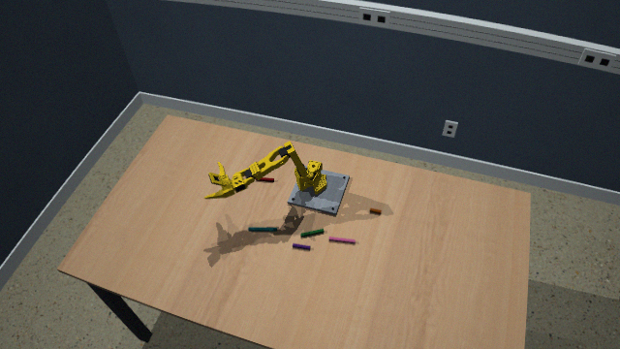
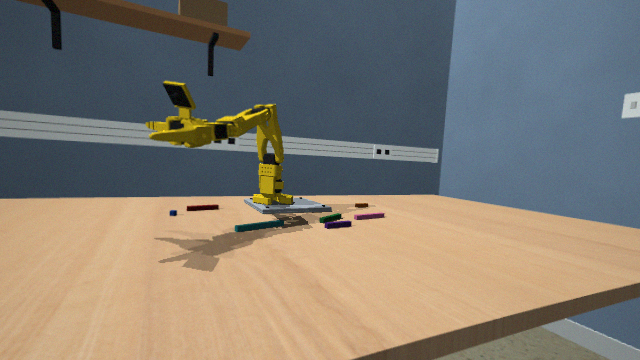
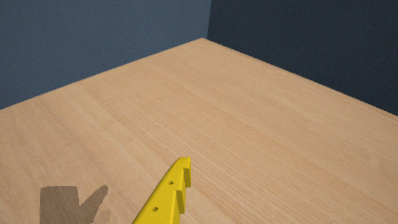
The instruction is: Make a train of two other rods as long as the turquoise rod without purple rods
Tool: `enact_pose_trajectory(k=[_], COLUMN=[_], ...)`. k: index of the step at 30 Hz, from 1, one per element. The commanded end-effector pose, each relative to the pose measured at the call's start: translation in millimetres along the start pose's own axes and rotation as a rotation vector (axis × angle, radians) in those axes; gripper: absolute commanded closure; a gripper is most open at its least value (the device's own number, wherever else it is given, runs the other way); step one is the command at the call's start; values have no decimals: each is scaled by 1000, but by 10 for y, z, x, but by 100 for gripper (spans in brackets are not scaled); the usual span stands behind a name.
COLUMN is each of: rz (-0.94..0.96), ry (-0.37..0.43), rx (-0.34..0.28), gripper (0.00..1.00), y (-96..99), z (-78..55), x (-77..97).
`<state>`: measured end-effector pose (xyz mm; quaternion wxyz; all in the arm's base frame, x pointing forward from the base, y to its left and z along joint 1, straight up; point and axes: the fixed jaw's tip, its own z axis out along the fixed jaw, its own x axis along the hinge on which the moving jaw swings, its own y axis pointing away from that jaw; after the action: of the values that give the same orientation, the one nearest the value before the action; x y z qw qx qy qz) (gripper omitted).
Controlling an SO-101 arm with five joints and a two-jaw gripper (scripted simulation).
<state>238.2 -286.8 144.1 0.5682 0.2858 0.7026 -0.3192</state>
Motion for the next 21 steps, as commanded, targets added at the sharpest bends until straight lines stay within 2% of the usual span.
enact_pose_trajectory(k=[1,7,10,21], rz=[-45,-106,-95,-208], ry=[31,62,43,90], rx=[-27,-60,-50,-107], gripper=[0,0,0,0], y=[83,180,154,300], z=[-63,-129,-103,-231], x=[18,25,-16,-11])
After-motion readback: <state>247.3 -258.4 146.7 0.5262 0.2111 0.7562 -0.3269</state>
